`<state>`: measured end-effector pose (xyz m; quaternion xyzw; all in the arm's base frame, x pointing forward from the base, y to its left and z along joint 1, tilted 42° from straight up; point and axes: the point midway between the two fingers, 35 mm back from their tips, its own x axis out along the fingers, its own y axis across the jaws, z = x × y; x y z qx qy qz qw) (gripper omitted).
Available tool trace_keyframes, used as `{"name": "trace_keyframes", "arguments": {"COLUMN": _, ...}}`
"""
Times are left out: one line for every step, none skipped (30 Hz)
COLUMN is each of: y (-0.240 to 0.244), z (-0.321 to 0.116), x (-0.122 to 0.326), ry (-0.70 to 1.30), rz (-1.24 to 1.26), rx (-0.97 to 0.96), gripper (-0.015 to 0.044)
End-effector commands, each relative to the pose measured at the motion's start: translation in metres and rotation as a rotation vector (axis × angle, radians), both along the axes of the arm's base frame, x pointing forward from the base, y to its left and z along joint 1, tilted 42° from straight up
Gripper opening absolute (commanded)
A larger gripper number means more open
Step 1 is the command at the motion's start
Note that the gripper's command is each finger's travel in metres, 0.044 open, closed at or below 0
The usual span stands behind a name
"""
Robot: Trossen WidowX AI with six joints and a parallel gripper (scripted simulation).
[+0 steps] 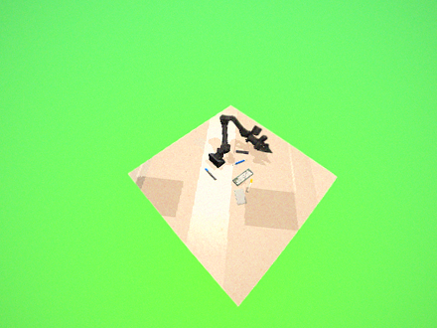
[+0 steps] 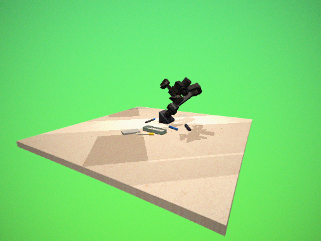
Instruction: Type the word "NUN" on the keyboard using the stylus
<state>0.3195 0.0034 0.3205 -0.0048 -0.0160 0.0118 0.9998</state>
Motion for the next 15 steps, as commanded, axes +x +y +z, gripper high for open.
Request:
{"name": "trace_keyframes", "arguments": {"y": 0.001, "z": -0.002, "x": 0.001, "ry": 0.012, "rz": 0.005, "rx": 0.0, "gripper": 0.0414}}
{"name": "trace_keyframes", "arguments": {"y": 0.003, "z": -0.01, "x": 0.005, "ry": 0.049, "rz": 0.018, "rx": -0.001, "gripper": 0.0387}}
{"name": "trace_keyframes", "arguments": {"y": 0.006, "z": -0.023, "x": 0.01, "ry": 0.11, "rz": 0.041, "rx": -0.001, "gripper": 0.0361}}
{"name": "trace_keyframes", "arguments": {"y": 0.009, "z": -0.038, "x": 0.015, "ry": 0.184, "rz": 0.069, "rx": 0.002, "gripper": 0.0335}}
{"name": "trace_keyframes", "arguments": {"y": 0.013, "z": -0.053, "x": 0.02, "ry": 0.258, "rz": 0.097, "rx": 0.007, "gripper": 0.0309}}
{"name": "trace_keyframes", "arguments": {"y": 0.017, "z": -0.069, "x": 0.023, "ry": 0.332, "rz": 0.125, "rx": 0.014, "gripper": 0.0282}}
{"name": "trace_keyframes", "arguments": {"y": 0.021, "z": -0.084, "x": 0.024, "ry": 0.405, "rz": 0.153, "rx": 0.024, "gripper": 0.0256}}
{"name": "trace_keyframes", "arguments": {"y": 0.024, "z": -0.099, "x": 0.025, "ry": 0.478, "rz": 0.181, "rx": 0.035, "gripper": 0.023}}
{"name": "trace_keyframes", "arguments": {"y": 0.029, "z": -0.114, "x": 0.025, "ry": 0.556, "rz": 0.213, "rx": 0.048, "gripper": 0.0204}}
{"name": "trace_keyframes", "arguments": {"y": 0.033, "z": -0.129, "x": 0.023, "ry": 0.637, "rz": 0.246, "rx": 0.064, "gripper": 0.0177}}
{"name": "trace_keyframes", "arguments": {"y": 0.038, "z": -0.143, "x": 0.02, "ry": 0.717, "rz": 0.278, "rx": 0.084, "gripper": 0.0151}}
{"name": "trace_keyframes", "arguments": {"y": 0.042, "z": -0.157, "x": 0.016, "ry": 0.797, "rz": 0.31, "rx": 0.107, "gripper": 0.0125}}
{"name": "trace_keyframes", "arguments": {"y": 0.047, "z": -0.169, "x": 0.011, "ry": 0.875, "rz": 0.341, "rx": 0.133, "gripper": 0.0099}}
{"name": "trace_keyframes", "arguments": {"y": 0.051, "z": -0.181, "x": 0.006, "ry": 0.953, "rz": 0.372, "rx": 0.163, "gripper": 0.0072}}
{"name": "trace_keyframes", "arguments": {"y": 0.056, "z": -0.191, "x": 0.0, "ry": 1.03, "rz": 0.401, "rx": 0.196, "gripper": 0.0046}}
